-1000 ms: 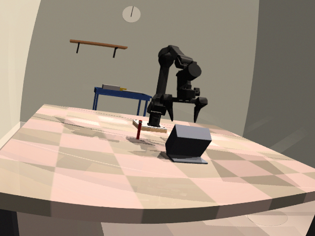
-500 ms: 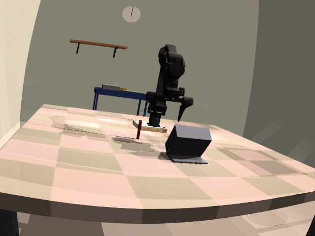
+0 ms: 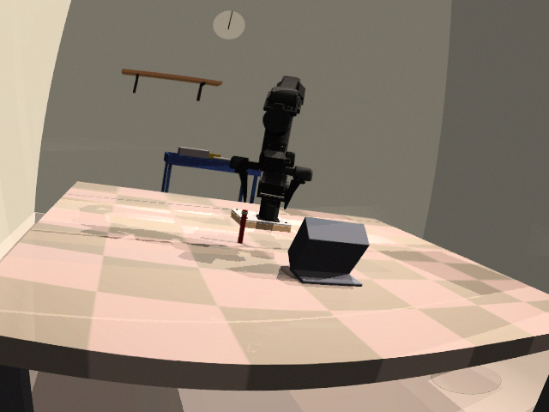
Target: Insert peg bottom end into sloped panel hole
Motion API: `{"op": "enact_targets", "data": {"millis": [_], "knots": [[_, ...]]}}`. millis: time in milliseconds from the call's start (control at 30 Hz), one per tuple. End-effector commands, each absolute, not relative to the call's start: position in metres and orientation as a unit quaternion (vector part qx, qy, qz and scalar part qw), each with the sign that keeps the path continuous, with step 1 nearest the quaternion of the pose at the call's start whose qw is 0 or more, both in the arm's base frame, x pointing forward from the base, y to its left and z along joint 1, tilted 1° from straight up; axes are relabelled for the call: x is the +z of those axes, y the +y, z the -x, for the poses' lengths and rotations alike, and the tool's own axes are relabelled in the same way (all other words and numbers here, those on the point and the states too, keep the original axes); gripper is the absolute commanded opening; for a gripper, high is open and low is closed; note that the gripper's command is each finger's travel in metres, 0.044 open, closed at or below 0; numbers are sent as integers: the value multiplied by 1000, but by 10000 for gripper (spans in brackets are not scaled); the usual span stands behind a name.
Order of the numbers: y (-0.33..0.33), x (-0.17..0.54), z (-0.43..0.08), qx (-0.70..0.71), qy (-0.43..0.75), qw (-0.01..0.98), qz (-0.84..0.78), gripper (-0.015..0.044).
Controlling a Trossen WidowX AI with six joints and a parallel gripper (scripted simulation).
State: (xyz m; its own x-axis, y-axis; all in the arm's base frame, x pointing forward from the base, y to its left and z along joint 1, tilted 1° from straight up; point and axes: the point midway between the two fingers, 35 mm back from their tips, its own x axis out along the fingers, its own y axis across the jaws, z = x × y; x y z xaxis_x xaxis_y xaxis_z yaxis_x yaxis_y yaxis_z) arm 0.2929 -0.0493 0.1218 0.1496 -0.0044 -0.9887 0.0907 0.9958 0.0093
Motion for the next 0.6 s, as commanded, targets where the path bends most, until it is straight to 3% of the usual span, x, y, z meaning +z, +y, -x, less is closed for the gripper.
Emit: {"op": "enact_targets", "data": {"millis": [0,567], "knots": [[-64,121,-284,-38,666,744,-35,440],[-90,115,-265,-46,692,719,-48,440]]}}
